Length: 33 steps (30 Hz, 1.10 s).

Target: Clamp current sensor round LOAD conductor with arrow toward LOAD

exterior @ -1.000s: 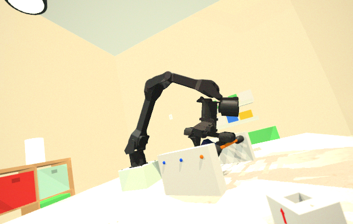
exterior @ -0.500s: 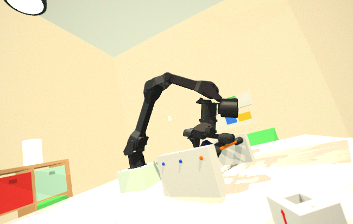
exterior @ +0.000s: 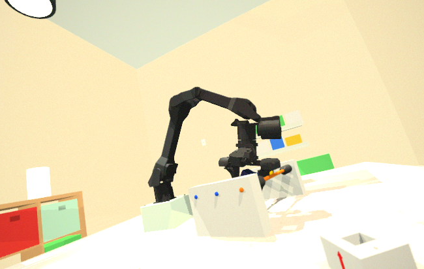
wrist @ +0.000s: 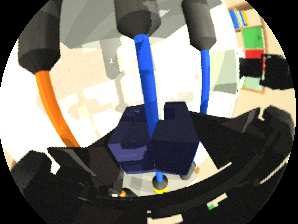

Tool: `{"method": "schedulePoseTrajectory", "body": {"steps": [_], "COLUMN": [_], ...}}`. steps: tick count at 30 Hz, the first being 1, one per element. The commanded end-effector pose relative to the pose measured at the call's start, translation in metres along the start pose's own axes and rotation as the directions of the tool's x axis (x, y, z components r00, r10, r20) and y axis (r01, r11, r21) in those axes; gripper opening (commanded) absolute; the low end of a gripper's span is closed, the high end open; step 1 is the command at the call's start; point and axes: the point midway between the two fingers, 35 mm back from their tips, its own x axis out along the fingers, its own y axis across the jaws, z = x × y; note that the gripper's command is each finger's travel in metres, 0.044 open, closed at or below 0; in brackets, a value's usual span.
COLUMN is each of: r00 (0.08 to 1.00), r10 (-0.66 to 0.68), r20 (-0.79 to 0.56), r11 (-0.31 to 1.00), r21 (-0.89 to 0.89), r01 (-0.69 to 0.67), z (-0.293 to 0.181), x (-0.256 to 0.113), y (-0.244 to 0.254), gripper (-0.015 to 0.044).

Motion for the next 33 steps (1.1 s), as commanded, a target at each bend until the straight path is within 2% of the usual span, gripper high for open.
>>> {"method": "schedulePoseTrajectory", "body": {"steps": [1,8,9,33], "r00": [0.994,0.967,0.980,0.987], "r10": [0.106,0.255,0.197,0.163], "r20": [0.004,0.000,-0.002,-0.001], "r11": [0.994,0.967,0.980,0.987], "r21": [-0.003,-0.001,-0.005,-0.004], "r01": [-0.106,-0.255,-0.197,-0.163], "z": [-0.0002,-0.0001,-0.0005,-0.0005], "x": [-0.0073,-0.0138,-0.0110,-0.0147], "y": [-0.0014,-0.0038,-0.0031,0.0059], "gripper": [0.0000,0.0000,0.0000,0.0000]}}
